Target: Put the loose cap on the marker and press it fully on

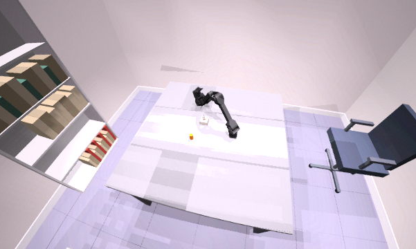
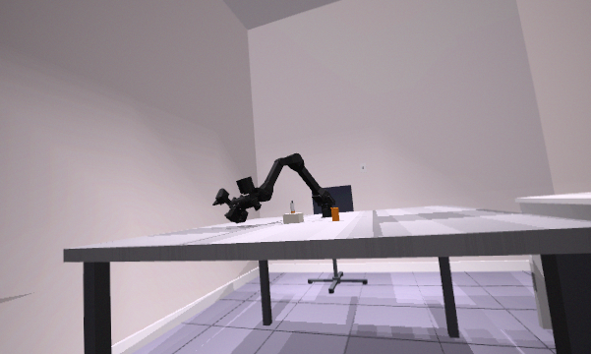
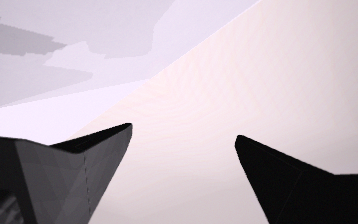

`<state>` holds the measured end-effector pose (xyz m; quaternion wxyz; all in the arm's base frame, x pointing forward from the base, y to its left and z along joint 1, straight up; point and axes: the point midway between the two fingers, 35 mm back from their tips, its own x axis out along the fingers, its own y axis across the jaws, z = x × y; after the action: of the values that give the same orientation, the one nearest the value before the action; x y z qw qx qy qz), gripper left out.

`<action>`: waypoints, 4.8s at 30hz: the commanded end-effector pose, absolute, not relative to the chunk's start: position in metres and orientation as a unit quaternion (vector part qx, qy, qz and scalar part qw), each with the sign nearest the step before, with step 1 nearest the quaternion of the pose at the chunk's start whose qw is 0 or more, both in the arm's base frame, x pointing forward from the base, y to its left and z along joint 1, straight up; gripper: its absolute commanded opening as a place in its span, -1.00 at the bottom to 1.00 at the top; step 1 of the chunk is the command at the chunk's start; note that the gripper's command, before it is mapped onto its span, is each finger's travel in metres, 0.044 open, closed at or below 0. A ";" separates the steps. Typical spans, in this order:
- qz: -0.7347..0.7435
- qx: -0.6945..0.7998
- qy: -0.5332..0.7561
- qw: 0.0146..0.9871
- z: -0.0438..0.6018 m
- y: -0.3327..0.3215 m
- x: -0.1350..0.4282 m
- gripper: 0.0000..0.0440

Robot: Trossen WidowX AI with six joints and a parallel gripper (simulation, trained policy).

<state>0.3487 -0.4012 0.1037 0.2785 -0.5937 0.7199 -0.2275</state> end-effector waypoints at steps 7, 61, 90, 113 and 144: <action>-0.240 -0.600 0.697 0.312 0.120 -0.392 0.369 0.00; -0.175 -0.580 0.560 0.565 0.227 -0.257 0.476 0.19; -0.087 -0.511 0.538 0.665 0.230 -0.160 0.483 0.31; -0.009 -0.434 0.550 0.713 0.216 -0.086 0.471 0.39; 0.087 -0.316 0.601 0.729 0.190 0.001 0.435 0.45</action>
<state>0.4394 -0.0076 0.1921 0.7293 -0.3280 0.5953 0.0780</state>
